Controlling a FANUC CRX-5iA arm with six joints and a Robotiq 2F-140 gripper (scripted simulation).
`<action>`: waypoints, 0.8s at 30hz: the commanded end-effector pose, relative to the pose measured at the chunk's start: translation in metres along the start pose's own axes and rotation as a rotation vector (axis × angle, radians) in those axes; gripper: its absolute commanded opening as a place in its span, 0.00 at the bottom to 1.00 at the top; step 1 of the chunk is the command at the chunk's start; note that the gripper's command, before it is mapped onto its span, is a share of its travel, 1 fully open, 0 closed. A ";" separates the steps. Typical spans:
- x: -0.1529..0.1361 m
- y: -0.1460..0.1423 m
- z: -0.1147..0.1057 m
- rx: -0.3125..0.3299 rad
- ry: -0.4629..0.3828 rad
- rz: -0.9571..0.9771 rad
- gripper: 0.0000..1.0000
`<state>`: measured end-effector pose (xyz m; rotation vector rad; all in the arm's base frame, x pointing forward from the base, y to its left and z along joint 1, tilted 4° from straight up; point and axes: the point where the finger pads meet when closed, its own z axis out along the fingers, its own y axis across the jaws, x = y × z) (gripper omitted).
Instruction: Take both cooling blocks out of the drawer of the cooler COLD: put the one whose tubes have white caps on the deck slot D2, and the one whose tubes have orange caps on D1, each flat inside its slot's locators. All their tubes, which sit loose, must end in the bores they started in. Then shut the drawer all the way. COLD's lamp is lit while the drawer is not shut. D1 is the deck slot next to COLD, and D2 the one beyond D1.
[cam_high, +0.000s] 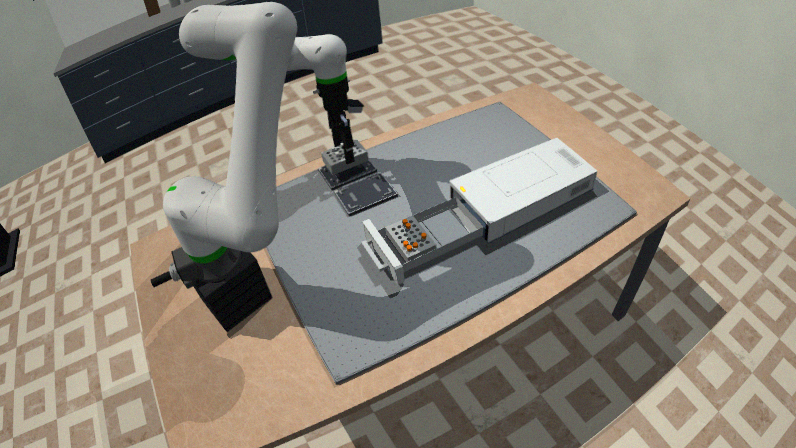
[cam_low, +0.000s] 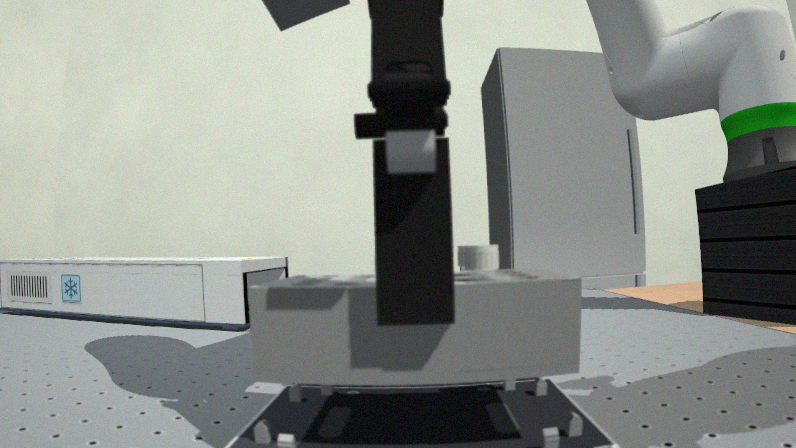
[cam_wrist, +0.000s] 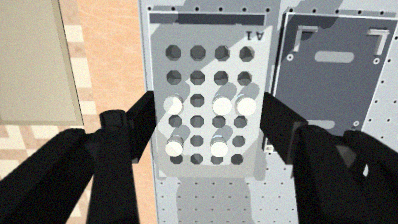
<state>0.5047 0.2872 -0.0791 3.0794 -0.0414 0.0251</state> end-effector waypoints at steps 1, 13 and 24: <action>0.001 0.000 0.000 0.001 0.002 0.000 0.10; 0.001 0.000 0.003 0.001 0.002 0.000 0.10; 0.001 0.000 0.005 0.001 0.002 0.000 0.10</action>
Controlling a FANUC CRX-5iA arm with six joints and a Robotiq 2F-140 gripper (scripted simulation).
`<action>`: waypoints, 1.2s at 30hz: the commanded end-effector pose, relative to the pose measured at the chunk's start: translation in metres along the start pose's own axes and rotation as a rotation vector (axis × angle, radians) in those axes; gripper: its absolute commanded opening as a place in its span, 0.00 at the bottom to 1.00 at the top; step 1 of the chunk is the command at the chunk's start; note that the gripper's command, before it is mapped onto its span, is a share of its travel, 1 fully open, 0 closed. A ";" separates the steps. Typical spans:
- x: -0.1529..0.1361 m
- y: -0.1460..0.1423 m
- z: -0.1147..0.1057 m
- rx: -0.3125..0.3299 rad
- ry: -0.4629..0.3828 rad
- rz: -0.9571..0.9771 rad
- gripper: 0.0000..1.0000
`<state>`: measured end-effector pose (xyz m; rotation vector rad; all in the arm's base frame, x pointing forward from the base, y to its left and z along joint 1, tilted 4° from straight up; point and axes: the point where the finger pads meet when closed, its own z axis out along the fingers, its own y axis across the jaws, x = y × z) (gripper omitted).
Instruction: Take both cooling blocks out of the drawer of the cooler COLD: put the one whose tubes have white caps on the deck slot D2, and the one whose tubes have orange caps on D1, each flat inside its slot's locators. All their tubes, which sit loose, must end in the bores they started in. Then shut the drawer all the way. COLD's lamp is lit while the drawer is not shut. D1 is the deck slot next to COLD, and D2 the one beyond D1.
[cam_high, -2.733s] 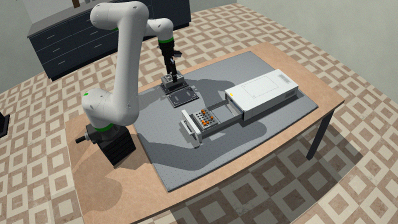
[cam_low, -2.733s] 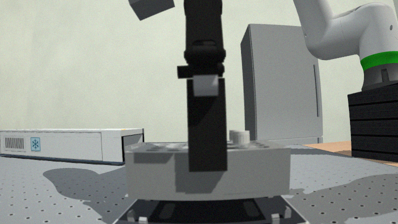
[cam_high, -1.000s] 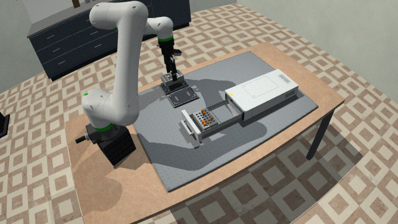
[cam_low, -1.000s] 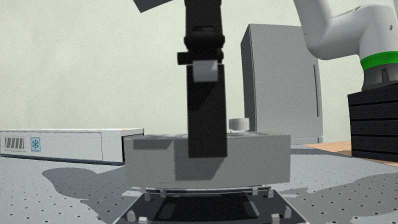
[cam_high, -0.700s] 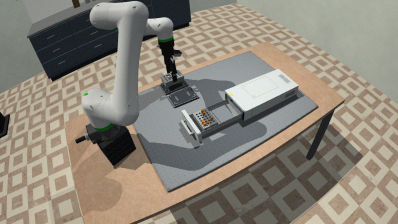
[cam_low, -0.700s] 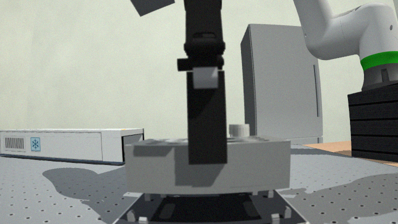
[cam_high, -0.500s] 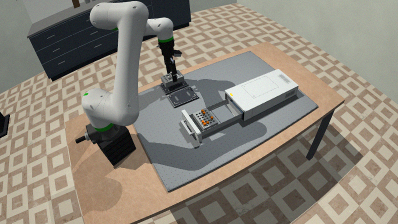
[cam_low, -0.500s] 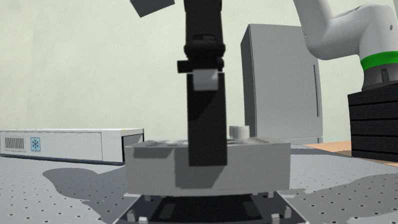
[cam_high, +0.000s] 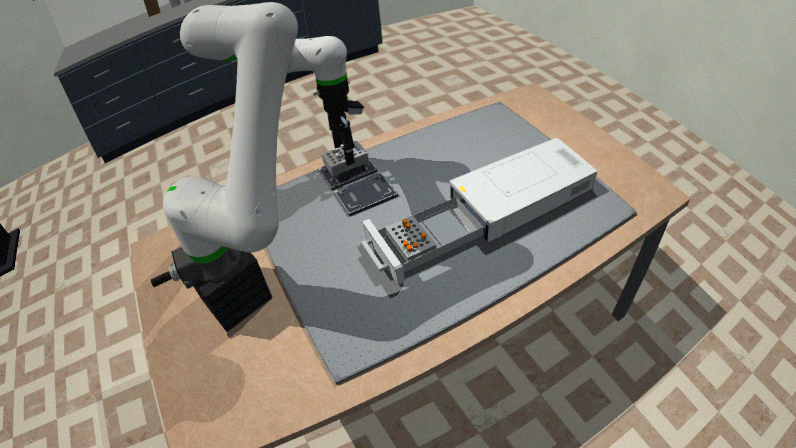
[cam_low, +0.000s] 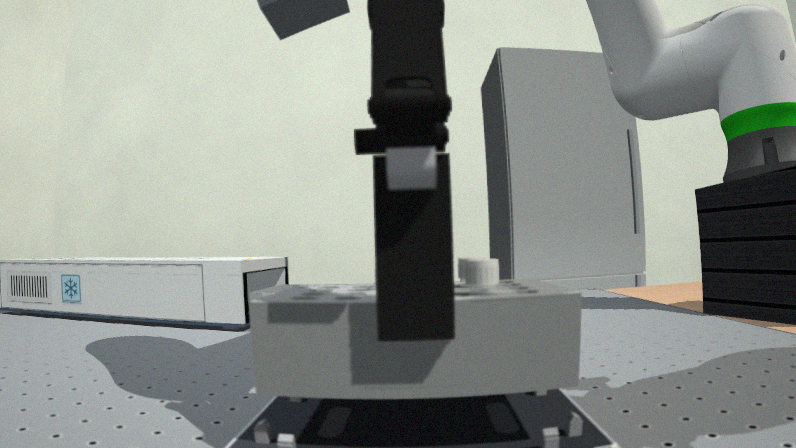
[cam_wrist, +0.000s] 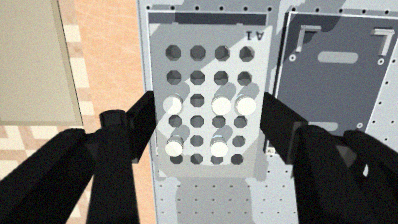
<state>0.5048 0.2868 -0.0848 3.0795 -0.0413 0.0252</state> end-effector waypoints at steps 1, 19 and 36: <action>0.001 0.000 -0.001 0.001 0.002 0.000 0.10; 0.001 0.000 -0.002 0.001 0.002 0.000 0.10; 0.001 0.000 -0.003 0.001 0.002 0.000 0.10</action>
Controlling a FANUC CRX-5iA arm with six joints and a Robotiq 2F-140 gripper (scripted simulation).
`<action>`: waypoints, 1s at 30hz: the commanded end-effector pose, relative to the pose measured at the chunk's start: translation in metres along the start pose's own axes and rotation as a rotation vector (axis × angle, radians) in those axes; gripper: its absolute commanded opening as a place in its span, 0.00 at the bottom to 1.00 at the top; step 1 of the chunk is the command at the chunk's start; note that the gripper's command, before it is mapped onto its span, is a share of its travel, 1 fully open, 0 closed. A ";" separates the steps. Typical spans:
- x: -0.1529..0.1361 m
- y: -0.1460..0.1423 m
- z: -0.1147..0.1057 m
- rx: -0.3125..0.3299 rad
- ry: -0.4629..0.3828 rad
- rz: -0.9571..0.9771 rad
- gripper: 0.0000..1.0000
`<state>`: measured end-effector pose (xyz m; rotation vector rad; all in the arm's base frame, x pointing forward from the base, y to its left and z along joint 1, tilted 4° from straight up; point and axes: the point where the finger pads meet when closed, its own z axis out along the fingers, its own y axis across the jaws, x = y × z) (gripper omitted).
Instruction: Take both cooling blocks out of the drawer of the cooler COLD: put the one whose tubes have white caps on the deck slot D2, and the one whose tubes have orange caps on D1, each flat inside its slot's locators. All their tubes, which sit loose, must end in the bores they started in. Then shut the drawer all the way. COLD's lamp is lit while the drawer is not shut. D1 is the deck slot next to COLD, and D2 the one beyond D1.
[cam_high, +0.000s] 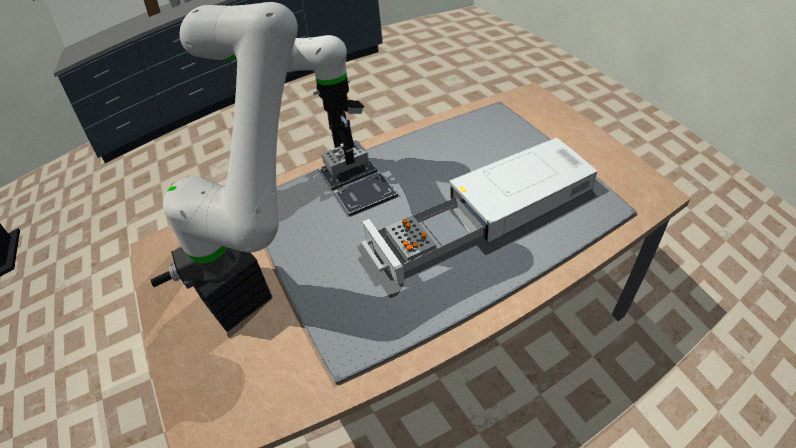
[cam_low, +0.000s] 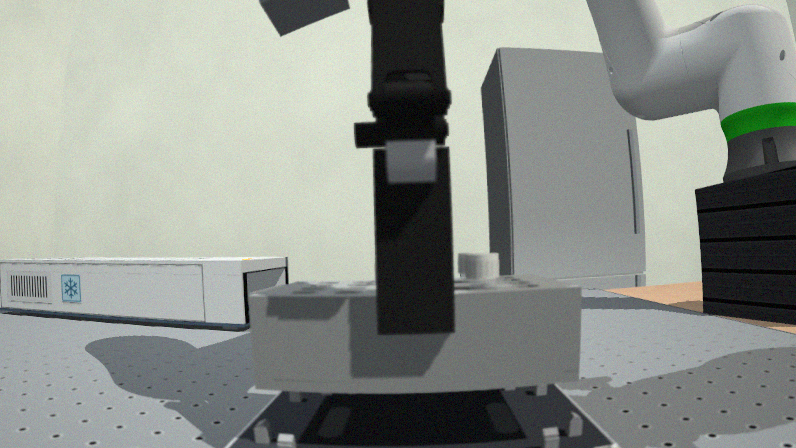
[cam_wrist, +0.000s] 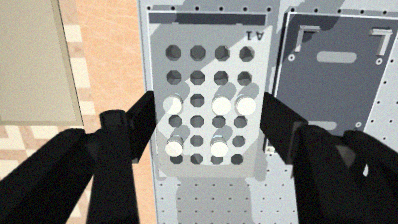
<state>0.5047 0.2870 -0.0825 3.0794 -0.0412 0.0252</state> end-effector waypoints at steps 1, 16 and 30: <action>0.001 0.000 -0.001 0.001 0.002 0.000 0.10; 0.001 0.000 -0.001 0.001 0.002 0.000 0.10; 0.001 0.000 0.001 0.001 0.002 0.000 0.10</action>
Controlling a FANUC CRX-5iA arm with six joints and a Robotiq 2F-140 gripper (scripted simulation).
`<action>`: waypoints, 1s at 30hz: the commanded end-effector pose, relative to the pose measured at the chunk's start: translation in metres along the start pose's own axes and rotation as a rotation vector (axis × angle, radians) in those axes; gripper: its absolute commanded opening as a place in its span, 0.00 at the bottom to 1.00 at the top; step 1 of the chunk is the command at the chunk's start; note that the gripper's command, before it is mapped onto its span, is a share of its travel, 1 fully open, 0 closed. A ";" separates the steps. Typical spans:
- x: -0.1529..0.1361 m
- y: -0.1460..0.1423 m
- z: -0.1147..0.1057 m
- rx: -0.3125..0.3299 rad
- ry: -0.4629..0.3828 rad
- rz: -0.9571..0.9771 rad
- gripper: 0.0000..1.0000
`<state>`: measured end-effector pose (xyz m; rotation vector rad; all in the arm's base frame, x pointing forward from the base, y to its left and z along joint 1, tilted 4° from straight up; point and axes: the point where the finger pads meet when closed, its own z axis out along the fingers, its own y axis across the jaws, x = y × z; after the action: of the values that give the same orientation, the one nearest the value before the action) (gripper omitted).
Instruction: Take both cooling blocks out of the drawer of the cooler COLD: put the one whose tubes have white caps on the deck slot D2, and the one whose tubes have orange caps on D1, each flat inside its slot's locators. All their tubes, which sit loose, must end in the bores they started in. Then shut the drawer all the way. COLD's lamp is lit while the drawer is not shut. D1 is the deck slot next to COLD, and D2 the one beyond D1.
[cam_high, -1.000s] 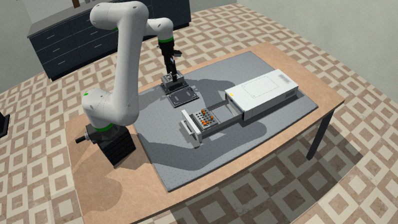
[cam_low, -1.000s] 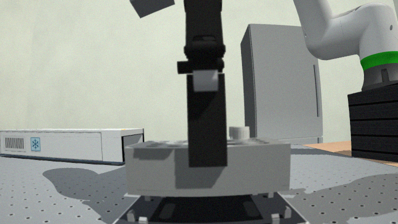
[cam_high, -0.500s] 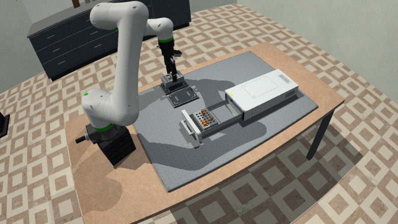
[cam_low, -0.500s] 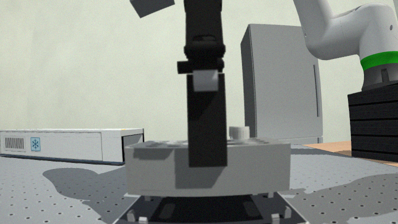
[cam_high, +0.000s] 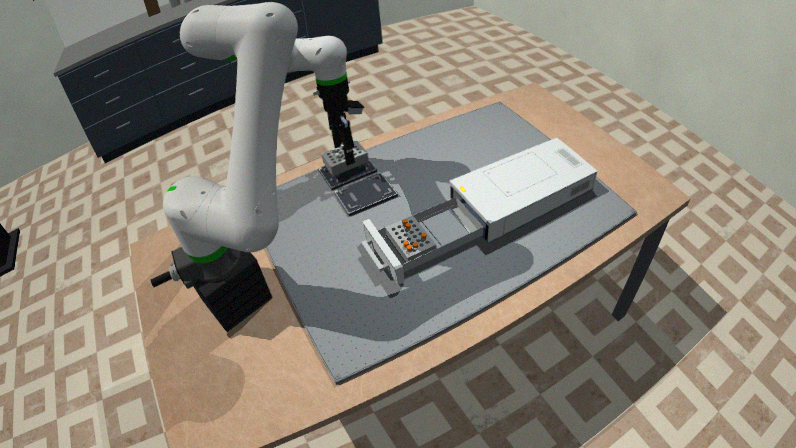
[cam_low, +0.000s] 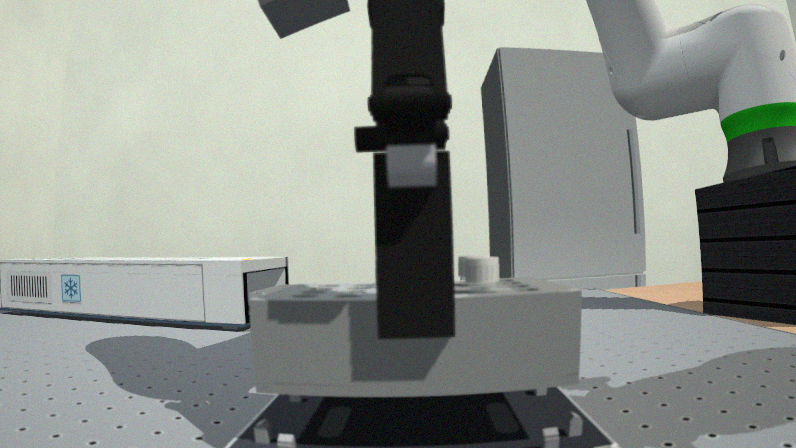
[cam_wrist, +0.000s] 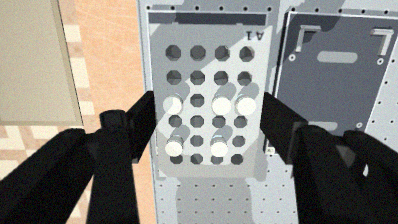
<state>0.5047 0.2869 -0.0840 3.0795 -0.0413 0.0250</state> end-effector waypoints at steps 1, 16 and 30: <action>0.001 0.000 -0.001 0.001 0.002 0.000 0.10; 0.001 0.000 0.001 0.001 0.002 0.000 0.10; 0.001 0.000 0.003 0.001 0.002 0.000 0.10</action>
<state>0.5048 0.2867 -0.0877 3.0794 -0.0414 0.0251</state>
